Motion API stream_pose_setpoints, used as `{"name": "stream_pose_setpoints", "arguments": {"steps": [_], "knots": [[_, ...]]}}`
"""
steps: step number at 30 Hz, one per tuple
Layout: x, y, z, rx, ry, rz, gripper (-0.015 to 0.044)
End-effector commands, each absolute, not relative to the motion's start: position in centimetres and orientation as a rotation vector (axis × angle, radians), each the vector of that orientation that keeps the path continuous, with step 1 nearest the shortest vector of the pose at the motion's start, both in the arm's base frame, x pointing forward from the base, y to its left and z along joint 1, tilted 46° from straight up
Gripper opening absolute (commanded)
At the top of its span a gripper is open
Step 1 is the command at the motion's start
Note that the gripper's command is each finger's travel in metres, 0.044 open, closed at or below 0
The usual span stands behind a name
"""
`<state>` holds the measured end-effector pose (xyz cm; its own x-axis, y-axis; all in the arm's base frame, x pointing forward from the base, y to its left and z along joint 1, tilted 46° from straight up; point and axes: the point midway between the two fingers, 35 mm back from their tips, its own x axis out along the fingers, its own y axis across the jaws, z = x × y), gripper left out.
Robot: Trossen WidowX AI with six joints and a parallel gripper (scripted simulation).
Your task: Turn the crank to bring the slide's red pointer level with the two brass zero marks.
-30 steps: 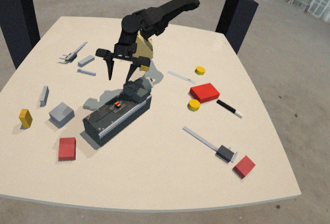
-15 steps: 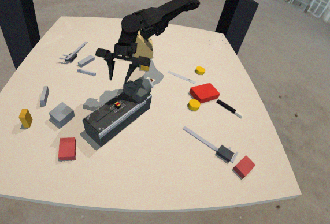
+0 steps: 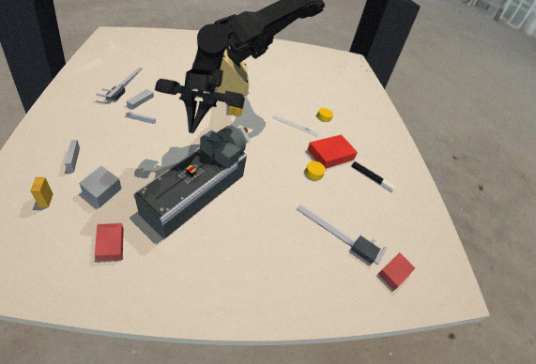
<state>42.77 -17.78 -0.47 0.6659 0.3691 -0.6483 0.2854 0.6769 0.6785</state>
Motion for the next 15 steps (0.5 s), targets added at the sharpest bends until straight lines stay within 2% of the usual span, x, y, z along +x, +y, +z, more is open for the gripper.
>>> {"name": "stream_pose_setpoints", "arguments": {"steps": [1,11,15], "knots": [[42.76,-17.79,-0.48,0.853,0.869,0.053,0.0],[42.77,-17.78,-0.47,0.854,0.869,0.054,0.0],[42.77,-17.78,-0.47,0.854,0.869,0.054,0.0105]]}}
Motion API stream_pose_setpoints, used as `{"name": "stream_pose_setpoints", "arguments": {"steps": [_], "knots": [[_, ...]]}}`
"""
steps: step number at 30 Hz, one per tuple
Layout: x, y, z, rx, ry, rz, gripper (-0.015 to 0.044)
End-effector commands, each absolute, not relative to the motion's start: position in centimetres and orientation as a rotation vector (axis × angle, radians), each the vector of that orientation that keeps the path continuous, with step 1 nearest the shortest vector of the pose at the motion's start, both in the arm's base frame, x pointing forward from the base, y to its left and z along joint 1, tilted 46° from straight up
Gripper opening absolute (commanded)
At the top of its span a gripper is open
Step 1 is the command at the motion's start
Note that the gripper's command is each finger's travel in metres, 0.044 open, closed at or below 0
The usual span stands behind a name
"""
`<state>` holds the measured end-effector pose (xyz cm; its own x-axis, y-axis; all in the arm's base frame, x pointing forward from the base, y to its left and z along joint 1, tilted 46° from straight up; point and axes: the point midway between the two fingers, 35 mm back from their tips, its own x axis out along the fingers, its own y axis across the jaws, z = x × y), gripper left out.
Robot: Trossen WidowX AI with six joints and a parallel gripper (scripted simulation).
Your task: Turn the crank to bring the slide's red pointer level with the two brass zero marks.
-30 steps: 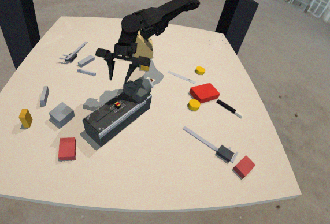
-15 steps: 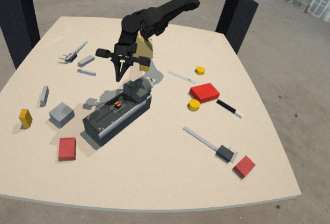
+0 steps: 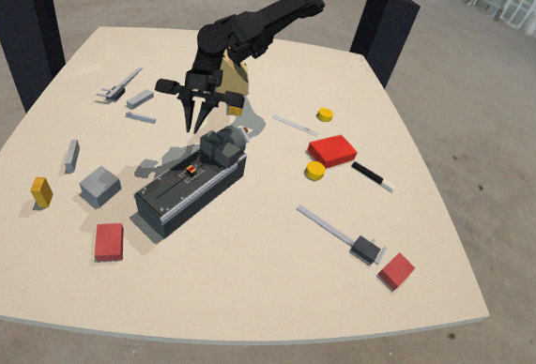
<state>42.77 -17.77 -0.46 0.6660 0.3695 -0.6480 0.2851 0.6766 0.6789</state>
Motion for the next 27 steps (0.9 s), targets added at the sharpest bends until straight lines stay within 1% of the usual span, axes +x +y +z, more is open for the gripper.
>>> {"name": "stream_pose_setpoints", "arguments": {"steps": [1,12,13,14,27], "knots": [[42.77,-17.78,-0.47,0.854,0.869,0.054,0.0131],[42.77,-17.78,-0.47,0.854,0.869,0.054,0.042],[42.77,-17.78,-0.47,0.854,0.869,0.054,0.044],[42.77,-17.78,-0.47,0.854,0.869,0.054,0.044],[42.77,-17.78,-0.47,0.854,0.869,0.054,0.0099]]}}
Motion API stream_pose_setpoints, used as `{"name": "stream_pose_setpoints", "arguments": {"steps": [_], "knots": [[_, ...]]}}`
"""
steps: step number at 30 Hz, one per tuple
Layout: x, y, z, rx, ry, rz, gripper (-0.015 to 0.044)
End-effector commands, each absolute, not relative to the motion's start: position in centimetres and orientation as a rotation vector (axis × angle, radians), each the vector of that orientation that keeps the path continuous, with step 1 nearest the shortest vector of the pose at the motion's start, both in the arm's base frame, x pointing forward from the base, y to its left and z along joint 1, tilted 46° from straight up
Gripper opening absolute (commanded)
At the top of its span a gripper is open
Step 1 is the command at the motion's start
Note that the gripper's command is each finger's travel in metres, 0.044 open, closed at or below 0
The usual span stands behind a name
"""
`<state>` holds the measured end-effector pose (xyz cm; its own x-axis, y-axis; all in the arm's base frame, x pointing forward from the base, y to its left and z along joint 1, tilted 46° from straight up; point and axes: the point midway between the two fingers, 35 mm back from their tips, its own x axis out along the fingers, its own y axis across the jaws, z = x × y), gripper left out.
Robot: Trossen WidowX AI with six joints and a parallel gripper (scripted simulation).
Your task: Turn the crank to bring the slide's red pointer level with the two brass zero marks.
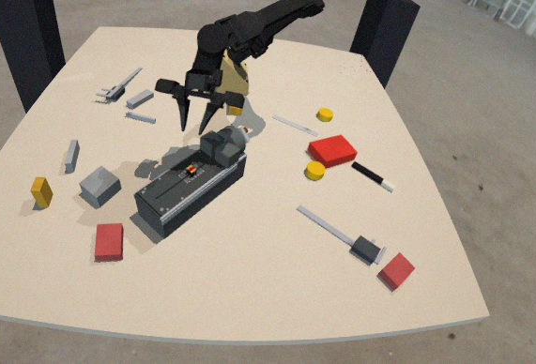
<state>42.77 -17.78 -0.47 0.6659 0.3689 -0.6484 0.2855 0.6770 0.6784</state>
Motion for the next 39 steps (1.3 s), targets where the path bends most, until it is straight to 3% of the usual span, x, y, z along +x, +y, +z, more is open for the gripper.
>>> {"name": "stream_pose_setpoints", "arguments": {"steps": [1,4,23,39], "knots": [[42.77,-17.78,-0.47,0.854,0.869,0.054,0.0072],[42.77,-17.78,-0.47,0.854,0.869,0.054,0.0],[42.77,-17.77,-0.45,0.855,0.868,0.055,0.0],[42.77,-17.77,-0.45,0.855,0.868,0.055,0.042]]}}
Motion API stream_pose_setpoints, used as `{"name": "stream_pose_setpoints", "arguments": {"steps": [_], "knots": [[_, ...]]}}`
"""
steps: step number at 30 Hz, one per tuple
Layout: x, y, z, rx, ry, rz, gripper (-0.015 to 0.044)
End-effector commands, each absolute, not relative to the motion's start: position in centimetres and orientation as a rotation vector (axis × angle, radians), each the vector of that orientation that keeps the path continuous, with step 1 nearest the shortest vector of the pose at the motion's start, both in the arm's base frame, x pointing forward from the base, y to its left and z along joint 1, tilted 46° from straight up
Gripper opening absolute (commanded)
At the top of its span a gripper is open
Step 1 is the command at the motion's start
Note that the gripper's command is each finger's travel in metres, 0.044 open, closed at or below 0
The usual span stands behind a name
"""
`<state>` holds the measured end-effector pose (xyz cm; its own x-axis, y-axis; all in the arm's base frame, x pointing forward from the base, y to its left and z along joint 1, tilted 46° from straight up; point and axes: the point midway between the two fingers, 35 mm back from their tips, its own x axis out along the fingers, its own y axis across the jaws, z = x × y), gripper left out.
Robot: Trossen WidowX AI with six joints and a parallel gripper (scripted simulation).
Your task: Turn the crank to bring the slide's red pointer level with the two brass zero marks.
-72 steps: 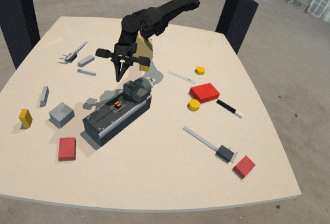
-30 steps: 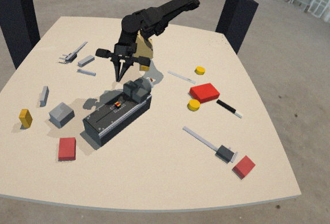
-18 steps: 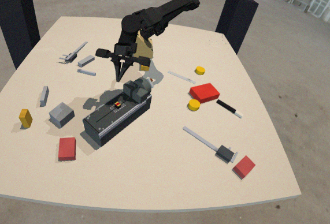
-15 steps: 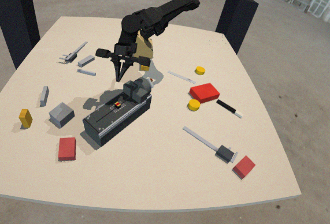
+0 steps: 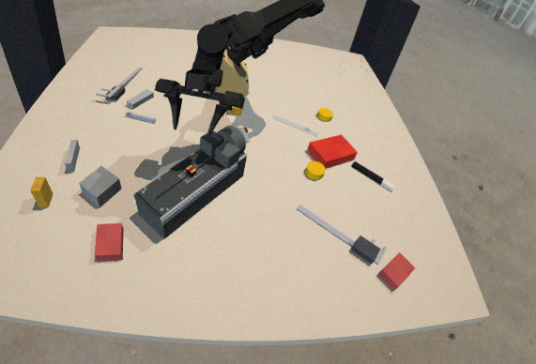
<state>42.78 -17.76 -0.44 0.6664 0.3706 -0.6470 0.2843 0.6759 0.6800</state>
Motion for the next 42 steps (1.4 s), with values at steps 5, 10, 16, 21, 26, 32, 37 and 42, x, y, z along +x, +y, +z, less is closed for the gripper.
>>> {"name": "stream_pose_setpoints", "arguments": {"steps": [5,10,16,21,26,32,37,42], "knots": [[42.77,-17.77,-0.45,0.855,0.868,0.055,0.0361],[42.77,-17.77,-0.45,0.855,0.868,0.055,0.023],[42.77,-17.77,-0.45,0.855,0.868,0.055,0.0072],[42.77,-17.77,-0.45,0.855,0.868,0.055,0.0],[42.77,-17.77,-0.45,0.855,0.868,0.055,0.0],[42.78,-17.76,-0.44,0.856,0.868,0.056,0.0],[42.78,-17.76,-0.44,0.856,0.868,0.056,0.0],[42.78,-17.76,-0.44,0.856,0.868,0.056,0.0105]]}}
